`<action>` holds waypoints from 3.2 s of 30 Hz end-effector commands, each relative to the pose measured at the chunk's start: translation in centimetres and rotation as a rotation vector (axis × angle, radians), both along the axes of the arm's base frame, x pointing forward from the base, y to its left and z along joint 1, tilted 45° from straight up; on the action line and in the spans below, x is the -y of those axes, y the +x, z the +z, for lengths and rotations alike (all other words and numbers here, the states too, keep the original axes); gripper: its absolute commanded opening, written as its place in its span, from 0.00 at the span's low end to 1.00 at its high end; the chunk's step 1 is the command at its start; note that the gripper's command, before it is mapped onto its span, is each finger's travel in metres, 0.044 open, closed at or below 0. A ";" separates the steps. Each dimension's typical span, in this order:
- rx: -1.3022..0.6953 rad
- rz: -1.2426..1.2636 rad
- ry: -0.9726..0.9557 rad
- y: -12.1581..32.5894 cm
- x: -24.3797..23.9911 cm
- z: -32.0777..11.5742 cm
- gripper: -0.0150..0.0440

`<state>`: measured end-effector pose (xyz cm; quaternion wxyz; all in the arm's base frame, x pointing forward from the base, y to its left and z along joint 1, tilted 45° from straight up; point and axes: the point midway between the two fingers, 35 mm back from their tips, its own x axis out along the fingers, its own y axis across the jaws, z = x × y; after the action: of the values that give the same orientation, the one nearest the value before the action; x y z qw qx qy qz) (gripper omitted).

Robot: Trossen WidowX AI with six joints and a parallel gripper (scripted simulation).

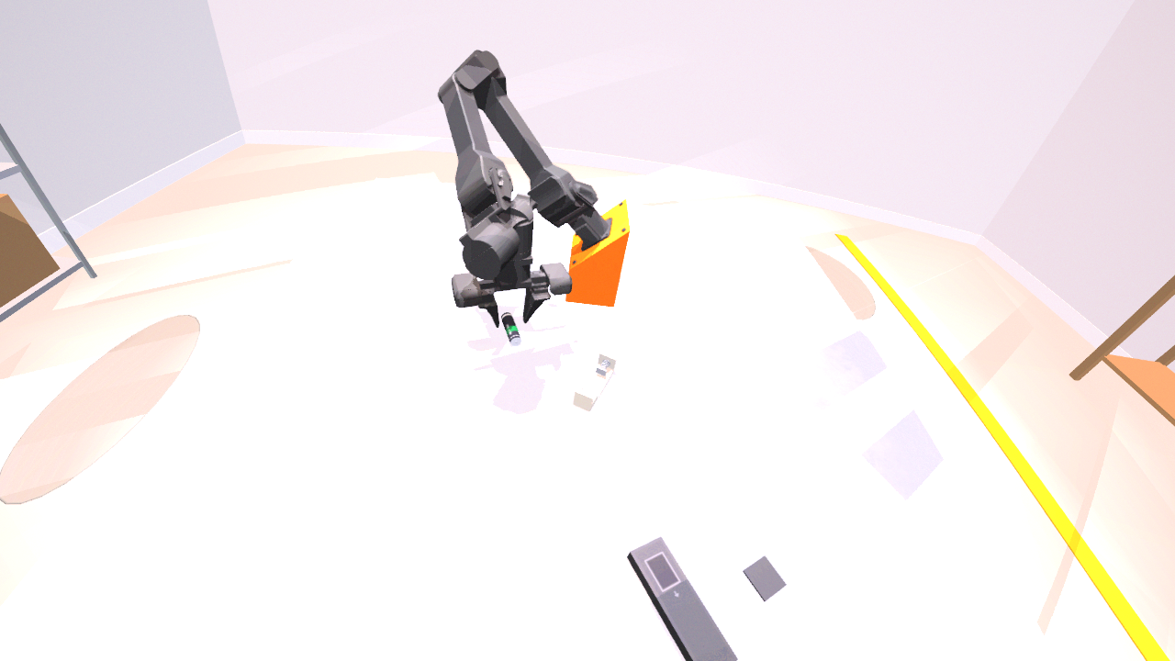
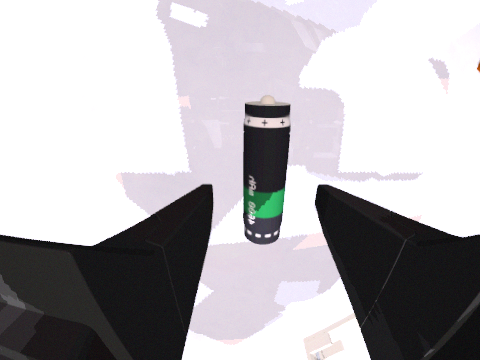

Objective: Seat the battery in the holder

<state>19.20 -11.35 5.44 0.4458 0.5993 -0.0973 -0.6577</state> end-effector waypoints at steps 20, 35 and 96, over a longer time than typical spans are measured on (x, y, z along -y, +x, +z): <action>-0.005 0.002 -0.001 -0.1 1.5 -1.4 0.37; -0.005 0.002 0.003 -0.5 -1.8 1.8 0.36; -1.594 1.671 -0.417 9.1 -14.7 -7.8 0.36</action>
<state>28.08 3.95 -1.94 0.7527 -0.1804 0.5428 -0.3261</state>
